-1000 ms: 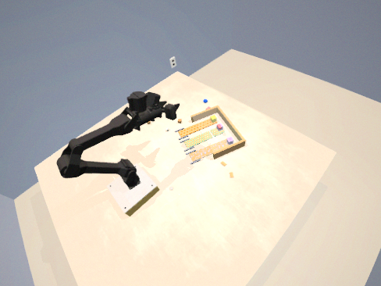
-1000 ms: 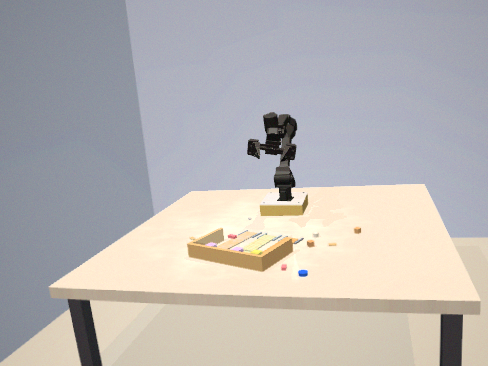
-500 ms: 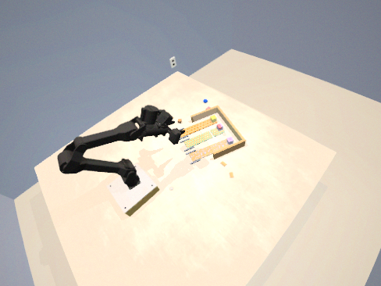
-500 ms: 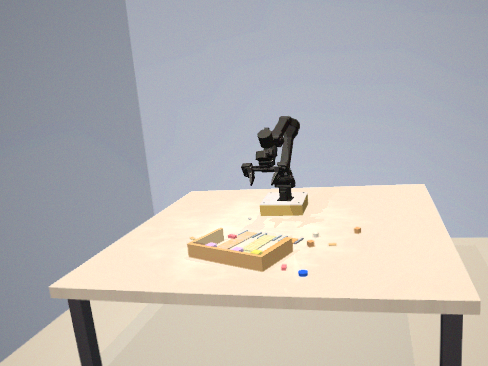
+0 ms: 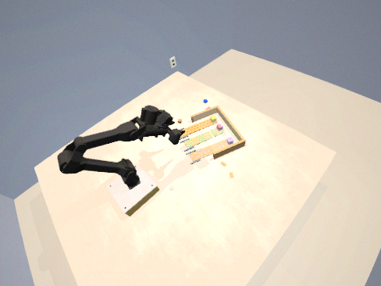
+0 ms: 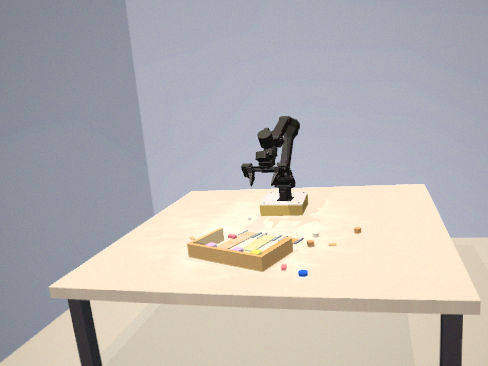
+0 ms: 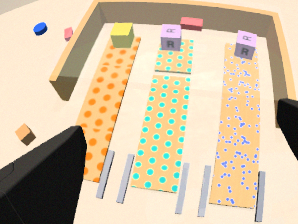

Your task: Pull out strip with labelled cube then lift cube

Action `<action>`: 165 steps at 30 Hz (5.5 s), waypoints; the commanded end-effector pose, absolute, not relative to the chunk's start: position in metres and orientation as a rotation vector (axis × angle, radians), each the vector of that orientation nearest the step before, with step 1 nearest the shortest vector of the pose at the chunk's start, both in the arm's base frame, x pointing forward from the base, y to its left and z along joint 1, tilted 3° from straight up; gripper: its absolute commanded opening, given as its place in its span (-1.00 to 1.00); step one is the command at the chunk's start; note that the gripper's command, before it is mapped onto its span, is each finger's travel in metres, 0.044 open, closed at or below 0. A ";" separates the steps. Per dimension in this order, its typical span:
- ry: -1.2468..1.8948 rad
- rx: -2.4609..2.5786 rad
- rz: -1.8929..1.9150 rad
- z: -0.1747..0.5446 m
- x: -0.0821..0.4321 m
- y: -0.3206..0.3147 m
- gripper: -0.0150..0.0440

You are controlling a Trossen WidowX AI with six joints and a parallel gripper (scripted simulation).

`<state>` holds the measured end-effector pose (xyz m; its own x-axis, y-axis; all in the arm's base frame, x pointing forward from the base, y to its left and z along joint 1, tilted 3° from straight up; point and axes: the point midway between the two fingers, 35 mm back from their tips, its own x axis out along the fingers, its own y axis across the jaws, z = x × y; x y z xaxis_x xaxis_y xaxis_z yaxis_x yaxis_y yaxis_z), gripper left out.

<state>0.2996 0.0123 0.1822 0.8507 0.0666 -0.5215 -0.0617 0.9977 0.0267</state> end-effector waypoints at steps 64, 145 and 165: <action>1.500 0.225 -0.173 0.015 0.357 -0.050 -0.49; 1.500 0.225 -0.173 -0.002 0.350 -0.048 -0.49; 1.503 0.226 -0.172 -0.005 0.320 -0.040 -0.49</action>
